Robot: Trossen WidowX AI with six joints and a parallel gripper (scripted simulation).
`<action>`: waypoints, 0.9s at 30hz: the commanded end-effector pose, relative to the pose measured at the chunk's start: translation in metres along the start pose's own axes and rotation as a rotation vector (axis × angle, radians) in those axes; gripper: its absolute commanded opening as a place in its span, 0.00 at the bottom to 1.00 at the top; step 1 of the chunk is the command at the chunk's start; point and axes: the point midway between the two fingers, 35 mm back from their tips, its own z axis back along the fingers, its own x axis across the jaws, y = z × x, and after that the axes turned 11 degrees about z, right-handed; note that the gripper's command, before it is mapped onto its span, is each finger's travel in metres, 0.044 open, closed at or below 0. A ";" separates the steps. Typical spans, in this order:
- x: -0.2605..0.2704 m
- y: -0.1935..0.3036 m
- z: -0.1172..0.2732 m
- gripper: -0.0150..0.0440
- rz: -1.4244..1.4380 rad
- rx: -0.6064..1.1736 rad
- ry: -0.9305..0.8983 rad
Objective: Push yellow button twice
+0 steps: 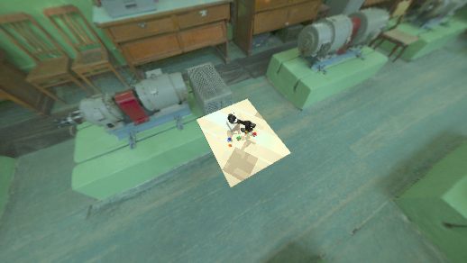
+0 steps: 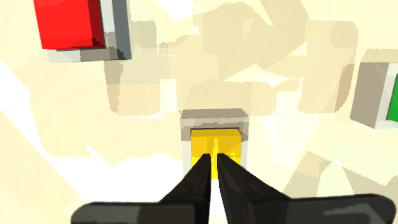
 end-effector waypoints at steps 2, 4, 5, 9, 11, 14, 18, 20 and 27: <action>-0.001 0.003 -0.009 0.29 0.009 0.003 0.008; -0.002 0.003 -0.012 0.29 0.009 0.004 0.008; -0.002 0.004 -0.013 0.29 0.009 0.004 0.009; -0.002 0.004 -0.016 0.29 0.009 0.004 0.009; -0.002 0.004 -0.016 0.29 0.009 0.004 0.009; -0.002 0.004 -0.016 0.29 0.009 0.004 0.009; -0.002 0.004 -0.016 0.29 0.009 0.004 0.009; -0.002 0.004 -0.016 0.29 0.009 0.004 0.009; 0.000 0.001 -0.004 0.29 0.002 0.000 0.002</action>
